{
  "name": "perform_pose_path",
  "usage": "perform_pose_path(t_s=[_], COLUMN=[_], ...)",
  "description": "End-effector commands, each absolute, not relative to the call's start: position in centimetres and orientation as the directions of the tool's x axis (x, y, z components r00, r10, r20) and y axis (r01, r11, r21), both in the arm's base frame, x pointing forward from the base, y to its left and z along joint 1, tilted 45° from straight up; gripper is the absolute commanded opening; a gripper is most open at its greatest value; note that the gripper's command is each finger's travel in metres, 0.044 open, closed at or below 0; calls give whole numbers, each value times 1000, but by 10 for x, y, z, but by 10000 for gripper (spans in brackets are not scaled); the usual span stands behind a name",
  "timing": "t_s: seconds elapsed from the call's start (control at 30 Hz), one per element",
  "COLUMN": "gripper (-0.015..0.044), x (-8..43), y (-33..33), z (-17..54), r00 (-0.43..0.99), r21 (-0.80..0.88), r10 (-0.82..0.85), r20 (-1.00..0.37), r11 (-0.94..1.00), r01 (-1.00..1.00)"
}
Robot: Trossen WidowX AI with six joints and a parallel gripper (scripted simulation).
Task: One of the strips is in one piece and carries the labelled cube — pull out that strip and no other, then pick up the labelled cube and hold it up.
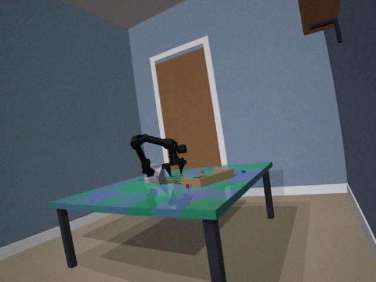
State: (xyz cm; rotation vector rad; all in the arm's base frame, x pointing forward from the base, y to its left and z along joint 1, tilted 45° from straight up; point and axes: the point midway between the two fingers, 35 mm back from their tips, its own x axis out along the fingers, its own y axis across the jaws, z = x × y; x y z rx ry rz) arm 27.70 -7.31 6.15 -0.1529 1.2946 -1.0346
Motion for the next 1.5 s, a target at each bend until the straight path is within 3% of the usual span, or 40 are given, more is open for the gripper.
perform_pose_path(t_s=[0.0,0.83,1.07,1.47], gripper=[440,440,256,250], x=[291,362,362,361], y=[-77,-102,-108,-122], z=[67,101,95,81], r00=[-81,-78,-78,-77], r21=[-621,-620,-620,-620], r10=[-699,-700,-700,-700], r20=[-710,-710,-710,-710], r11=[569,568,569,568], r01=[538,541,541,541])
